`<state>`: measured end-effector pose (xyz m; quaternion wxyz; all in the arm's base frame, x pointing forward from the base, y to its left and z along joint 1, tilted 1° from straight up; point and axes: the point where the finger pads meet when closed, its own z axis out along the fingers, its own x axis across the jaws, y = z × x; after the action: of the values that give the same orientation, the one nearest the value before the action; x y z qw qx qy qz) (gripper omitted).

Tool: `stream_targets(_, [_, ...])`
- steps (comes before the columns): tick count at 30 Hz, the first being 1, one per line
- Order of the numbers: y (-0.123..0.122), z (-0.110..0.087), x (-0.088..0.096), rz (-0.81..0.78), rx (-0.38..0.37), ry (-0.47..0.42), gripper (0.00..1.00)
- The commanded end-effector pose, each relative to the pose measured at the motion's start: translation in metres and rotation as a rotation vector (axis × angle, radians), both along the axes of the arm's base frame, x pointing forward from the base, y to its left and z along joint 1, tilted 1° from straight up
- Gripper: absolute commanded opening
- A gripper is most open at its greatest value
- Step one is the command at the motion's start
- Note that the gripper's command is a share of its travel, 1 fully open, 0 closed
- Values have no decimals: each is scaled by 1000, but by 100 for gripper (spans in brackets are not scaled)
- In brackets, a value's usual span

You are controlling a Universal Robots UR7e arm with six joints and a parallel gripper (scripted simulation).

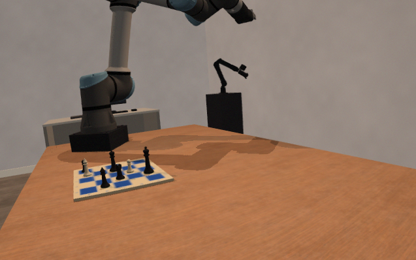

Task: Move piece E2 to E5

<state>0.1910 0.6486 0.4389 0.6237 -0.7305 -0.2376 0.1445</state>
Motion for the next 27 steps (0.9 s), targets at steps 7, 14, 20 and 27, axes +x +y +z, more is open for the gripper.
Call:
stream_targets(7, [0, 1, 0, 0, 1, -1, 100])
stream_targets(14, [0, 1, 0, 0, 1, -1, 100])
stream_targets(20, [0, 1, 0, 0, 1, -1, 100])
stream_targets(27, [2, -5, 12, -12, -8, -15, 100])
